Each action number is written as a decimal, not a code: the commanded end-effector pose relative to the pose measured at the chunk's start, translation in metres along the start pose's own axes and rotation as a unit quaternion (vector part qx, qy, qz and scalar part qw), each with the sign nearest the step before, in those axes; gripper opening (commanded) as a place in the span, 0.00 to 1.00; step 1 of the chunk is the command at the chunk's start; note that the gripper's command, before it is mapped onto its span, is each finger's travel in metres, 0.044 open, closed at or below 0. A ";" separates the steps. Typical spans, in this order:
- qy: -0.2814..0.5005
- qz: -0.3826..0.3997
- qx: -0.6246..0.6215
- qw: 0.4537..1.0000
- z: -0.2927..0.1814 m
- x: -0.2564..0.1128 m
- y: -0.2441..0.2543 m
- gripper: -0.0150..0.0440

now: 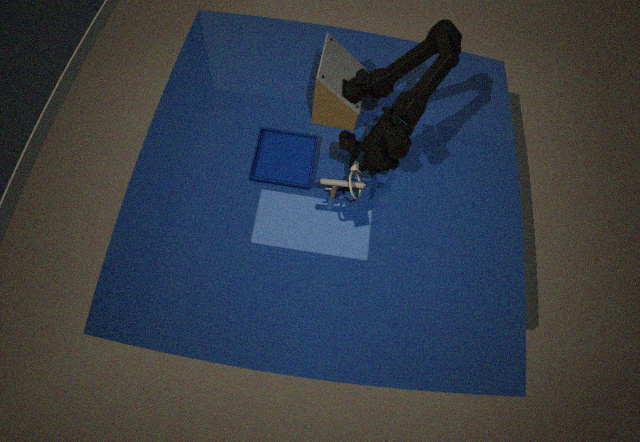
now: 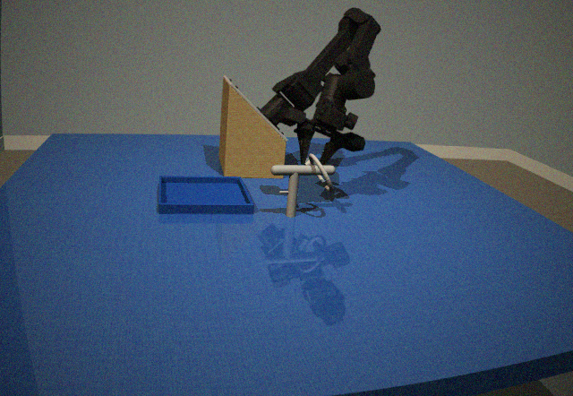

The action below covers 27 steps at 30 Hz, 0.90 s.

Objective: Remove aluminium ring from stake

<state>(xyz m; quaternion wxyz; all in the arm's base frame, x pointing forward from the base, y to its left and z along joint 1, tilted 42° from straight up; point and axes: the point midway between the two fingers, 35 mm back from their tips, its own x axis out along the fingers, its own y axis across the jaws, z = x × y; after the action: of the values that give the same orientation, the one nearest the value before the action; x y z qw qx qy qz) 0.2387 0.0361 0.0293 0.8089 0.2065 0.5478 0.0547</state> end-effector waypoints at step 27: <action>-0.006 -0.002 0.001 1.000 0.003 -0.009 0.011 0.25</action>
<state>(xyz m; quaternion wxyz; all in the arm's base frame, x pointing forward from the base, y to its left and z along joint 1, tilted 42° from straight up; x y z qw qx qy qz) 0.2386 0.0429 0.0398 0.8089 0.2063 0.5478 0.0552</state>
